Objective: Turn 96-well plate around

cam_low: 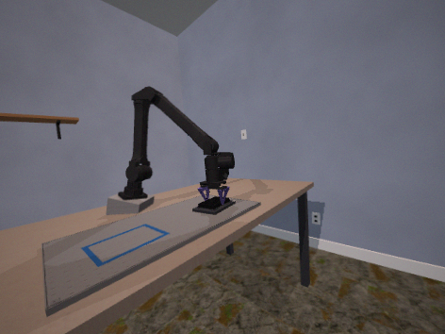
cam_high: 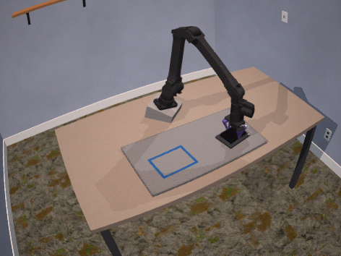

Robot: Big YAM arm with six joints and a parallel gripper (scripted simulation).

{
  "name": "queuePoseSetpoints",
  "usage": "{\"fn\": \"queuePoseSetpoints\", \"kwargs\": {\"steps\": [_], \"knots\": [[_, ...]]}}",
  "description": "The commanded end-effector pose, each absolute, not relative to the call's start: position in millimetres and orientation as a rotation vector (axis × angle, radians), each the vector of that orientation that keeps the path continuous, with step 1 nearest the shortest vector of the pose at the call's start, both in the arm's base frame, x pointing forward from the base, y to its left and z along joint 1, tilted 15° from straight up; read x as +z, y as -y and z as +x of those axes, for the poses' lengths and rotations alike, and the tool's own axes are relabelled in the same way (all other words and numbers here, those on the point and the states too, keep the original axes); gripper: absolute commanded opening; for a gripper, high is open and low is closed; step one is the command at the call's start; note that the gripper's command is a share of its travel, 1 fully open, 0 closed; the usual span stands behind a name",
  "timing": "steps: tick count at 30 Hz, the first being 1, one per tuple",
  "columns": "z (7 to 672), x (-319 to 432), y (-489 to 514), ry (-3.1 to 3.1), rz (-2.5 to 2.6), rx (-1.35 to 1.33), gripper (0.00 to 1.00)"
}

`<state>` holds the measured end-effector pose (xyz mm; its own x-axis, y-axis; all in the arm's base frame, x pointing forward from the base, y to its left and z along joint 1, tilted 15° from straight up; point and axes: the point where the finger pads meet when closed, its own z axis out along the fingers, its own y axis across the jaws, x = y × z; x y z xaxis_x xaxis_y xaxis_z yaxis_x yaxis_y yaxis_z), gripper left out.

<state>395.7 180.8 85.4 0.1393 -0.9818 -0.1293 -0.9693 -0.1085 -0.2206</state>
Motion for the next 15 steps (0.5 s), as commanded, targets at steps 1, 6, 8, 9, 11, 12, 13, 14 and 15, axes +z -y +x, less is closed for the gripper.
{"fn": "queuePoseSetpoints", "kwargs": {"steps": [1, 6, 8, 9, 11, 12, 13, 14, 15], "knots": [[404, 92, -187, -1.893, -2.140, -0.091, 0.00], [403, 88, -187, -1.897, -2.145, -0.086, 0.00], [407, 99, -186, -1.883, -2.137, -0.096, 0.00], [407, 99, -186, -1.883, -2.137, -0.096, 0.00], [407, 99, -186, -1.883, -2.137, -0.096, 0.00], [407, 99, -186, -1.883, -2.137, -0.096, 0.00], [407, 99, -186, -1.883, -2.137, -0.096, 0.00], [407, 99, -186, -1.883, -2.137, -0.096, 0.00], [407, 99, -186, -1.883, -2.137, -0.096, 0.00]]}}
